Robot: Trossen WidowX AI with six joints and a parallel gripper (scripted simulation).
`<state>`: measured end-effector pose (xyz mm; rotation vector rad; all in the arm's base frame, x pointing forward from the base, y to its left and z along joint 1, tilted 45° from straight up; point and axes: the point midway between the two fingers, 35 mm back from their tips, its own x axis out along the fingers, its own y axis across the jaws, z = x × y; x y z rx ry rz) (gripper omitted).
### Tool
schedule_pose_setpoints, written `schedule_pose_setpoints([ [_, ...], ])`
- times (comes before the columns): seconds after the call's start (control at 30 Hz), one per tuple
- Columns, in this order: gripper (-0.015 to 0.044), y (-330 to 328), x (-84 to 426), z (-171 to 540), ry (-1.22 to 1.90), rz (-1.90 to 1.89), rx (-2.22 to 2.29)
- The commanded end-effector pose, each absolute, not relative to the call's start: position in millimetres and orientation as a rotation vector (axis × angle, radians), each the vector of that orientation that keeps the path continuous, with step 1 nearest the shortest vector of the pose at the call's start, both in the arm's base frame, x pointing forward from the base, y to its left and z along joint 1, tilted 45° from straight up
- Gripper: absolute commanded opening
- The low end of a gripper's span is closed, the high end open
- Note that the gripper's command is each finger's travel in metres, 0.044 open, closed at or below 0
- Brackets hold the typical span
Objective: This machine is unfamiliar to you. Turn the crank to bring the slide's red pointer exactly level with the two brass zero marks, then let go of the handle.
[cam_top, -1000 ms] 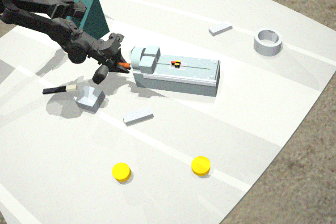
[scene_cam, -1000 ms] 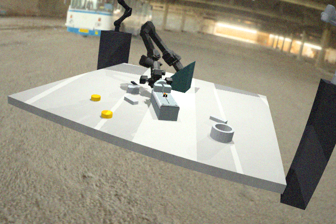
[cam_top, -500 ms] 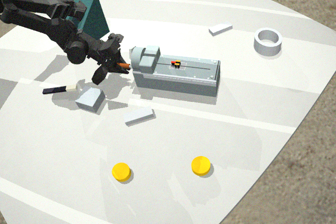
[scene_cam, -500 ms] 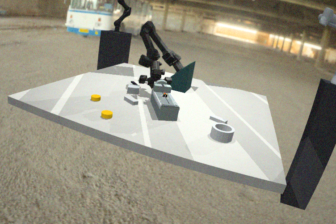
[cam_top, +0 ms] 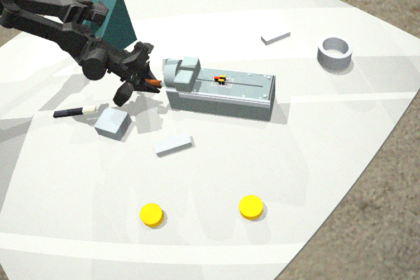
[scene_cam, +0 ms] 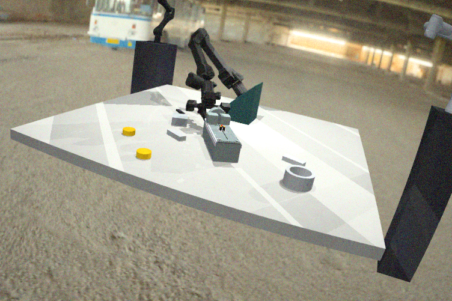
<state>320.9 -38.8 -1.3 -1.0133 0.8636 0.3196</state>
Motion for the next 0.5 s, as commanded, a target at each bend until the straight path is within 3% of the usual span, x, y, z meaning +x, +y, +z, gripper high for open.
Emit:
schedule_pose_setpoints([
  [0.0, 0.0000, -38, 324, 8, 0.844, 0.307, -1.017],
  [0.47, 0.0000, -31, 325, 20, 0.844, 0.307, -1.016],
])
